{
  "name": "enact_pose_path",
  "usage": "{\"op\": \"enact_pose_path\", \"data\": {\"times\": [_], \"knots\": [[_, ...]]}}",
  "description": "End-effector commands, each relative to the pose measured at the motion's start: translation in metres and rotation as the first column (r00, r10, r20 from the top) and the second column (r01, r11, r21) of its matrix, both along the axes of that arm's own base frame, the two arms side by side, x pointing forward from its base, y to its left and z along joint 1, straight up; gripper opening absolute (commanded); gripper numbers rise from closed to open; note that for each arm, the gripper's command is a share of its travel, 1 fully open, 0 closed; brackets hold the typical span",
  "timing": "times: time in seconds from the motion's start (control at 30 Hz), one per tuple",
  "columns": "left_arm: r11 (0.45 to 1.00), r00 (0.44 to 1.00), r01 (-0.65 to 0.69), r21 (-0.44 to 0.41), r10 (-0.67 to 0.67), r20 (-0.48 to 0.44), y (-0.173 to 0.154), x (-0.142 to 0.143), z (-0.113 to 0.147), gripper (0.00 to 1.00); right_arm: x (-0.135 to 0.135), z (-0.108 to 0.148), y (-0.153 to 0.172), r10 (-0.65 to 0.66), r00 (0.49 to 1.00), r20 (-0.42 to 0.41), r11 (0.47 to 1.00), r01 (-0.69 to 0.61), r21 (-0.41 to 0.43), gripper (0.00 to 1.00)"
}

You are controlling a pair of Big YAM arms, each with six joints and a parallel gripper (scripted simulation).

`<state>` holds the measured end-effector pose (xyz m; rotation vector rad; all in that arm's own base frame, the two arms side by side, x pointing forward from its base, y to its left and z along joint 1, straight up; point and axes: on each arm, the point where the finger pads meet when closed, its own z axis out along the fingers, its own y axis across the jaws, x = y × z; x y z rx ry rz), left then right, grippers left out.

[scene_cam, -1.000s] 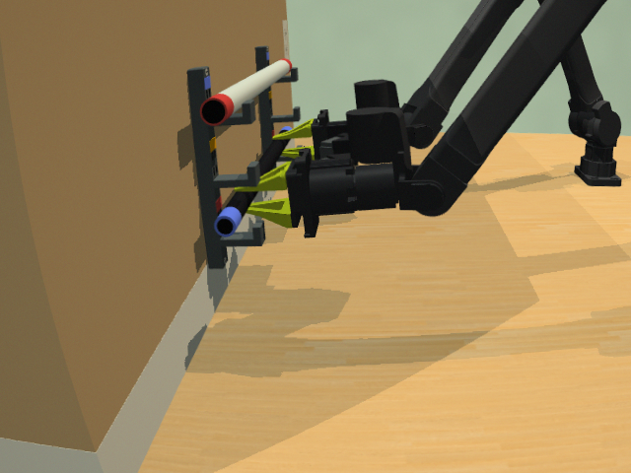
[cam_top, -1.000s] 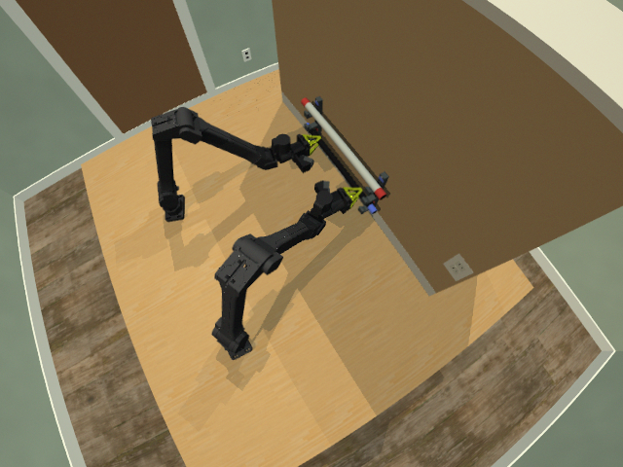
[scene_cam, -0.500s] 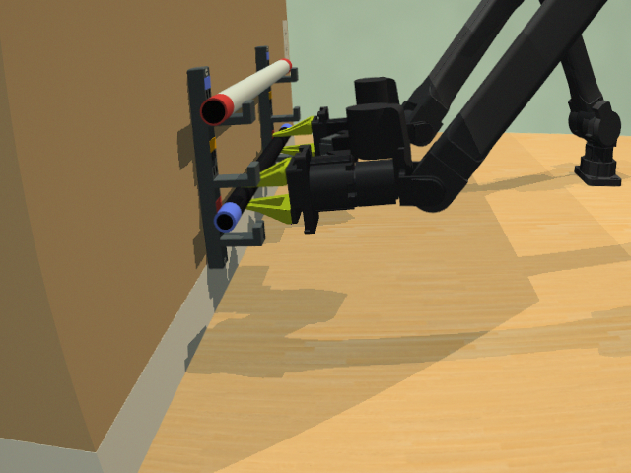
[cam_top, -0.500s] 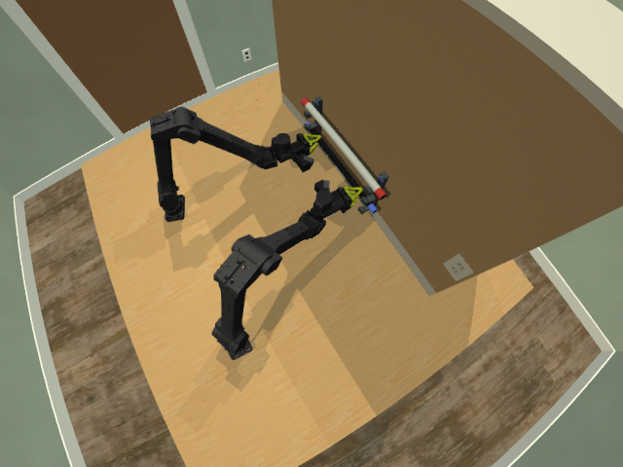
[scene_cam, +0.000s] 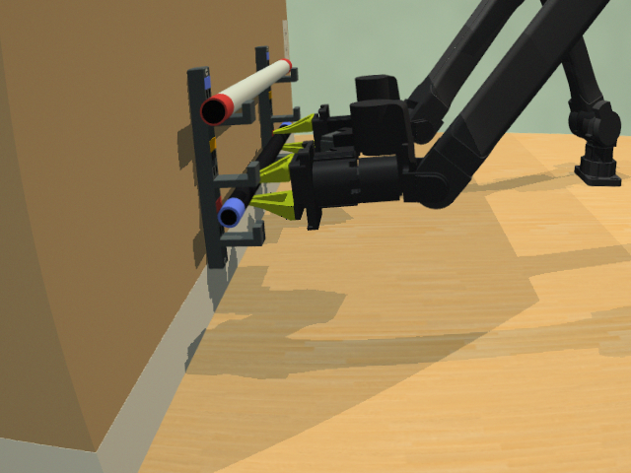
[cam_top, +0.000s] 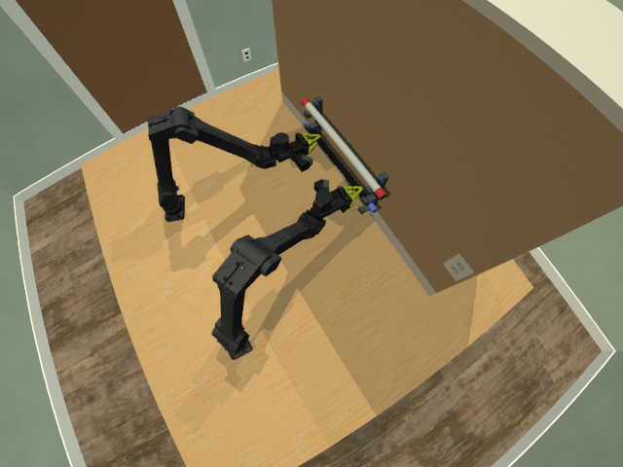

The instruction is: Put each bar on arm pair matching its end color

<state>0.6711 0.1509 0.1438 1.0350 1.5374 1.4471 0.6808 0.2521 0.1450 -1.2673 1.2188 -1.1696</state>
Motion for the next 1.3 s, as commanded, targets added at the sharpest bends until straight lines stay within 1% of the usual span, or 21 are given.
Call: {"op": "enact_pose_path", "data": {"times": [0.0,1.27], "knots": [[1.000,0.998,-0.014,0.013,0.013,0.065,0.006,-0.003,0.043,0.00,0.002,0.056,-0.001,-0.010,0.996,0.087,0.999,0.007,0.037,0.00],[1.000,0.998,-0.014,0.013,0.013,0.065,-0.009,-0.030,0.041,0.00,-0.028,0.052,-0.006,-0.010,0.996,0.087,0.999,0.007,0.037,0.00]]}}
